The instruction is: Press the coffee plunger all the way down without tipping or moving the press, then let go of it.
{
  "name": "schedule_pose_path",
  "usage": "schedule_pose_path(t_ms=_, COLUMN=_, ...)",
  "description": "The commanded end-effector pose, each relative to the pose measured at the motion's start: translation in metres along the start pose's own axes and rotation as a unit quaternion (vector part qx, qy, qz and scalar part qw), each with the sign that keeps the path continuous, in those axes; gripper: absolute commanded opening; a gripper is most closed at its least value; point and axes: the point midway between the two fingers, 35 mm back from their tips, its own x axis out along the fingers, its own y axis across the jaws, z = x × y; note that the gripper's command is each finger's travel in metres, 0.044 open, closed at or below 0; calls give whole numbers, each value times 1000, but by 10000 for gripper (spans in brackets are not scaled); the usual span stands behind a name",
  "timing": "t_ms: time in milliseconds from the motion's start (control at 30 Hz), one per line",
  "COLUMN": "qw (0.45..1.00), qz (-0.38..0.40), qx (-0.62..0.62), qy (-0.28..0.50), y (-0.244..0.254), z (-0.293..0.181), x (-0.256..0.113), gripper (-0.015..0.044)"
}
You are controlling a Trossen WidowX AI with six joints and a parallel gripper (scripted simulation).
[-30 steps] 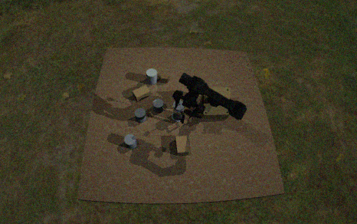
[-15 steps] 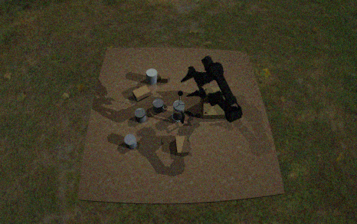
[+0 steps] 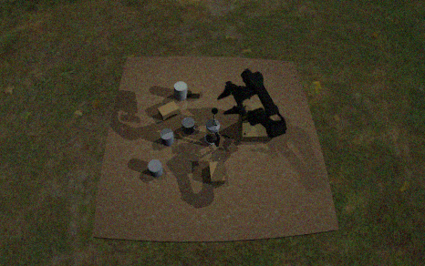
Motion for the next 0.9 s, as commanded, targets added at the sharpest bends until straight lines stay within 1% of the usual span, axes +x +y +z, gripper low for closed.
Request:
schedule_pose_path(t_ms=0, qw=1000, qz=4, qx=2, qy=6, y=0, z=-4, x=2, gripper=440)
schedule_pose_path(t_ms=467, qw=1000, qz=-4, qx=1, qy=12, y=-4, z=-8, x=21, gripper=440)
schedule_pose_path(t_ms=867, qw=1000, qz=5, qx=0, qy=7, y=-1, z=-5, x=37, gripper=440)
